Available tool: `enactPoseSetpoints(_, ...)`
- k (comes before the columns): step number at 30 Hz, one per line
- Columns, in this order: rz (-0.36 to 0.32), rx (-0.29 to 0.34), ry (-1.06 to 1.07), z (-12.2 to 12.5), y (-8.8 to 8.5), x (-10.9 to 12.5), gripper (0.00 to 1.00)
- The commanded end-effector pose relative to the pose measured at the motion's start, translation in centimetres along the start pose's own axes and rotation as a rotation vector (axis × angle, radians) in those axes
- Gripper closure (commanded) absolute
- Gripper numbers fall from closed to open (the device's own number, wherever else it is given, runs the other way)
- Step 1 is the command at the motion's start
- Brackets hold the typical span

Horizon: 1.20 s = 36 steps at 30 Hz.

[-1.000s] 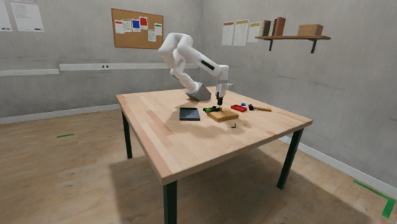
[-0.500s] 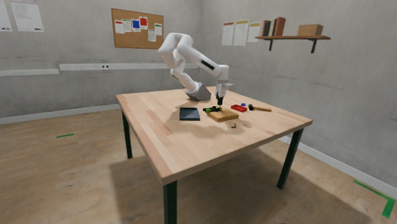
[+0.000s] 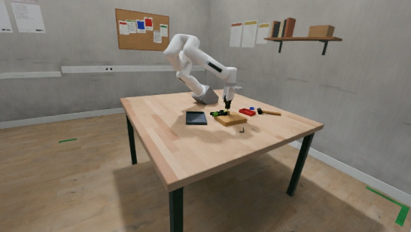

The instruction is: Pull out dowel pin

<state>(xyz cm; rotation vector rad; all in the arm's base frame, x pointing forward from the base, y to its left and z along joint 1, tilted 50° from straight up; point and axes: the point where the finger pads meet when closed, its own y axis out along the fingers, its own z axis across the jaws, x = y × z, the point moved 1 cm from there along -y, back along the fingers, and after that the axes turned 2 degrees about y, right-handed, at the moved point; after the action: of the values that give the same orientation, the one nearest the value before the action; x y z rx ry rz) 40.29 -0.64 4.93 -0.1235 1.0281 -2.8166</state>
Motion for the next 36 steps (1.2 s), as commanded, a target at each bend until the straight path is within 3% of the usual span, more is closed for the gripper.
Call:
enactPoseSetpoints(1,0.003,-0.001,0.018,0.0,-0.12,-0.11,1.0)
enactPoseSetpoints(36,0.003,-0.001,0.095,0.0,-0.12,-0.11,1.0)
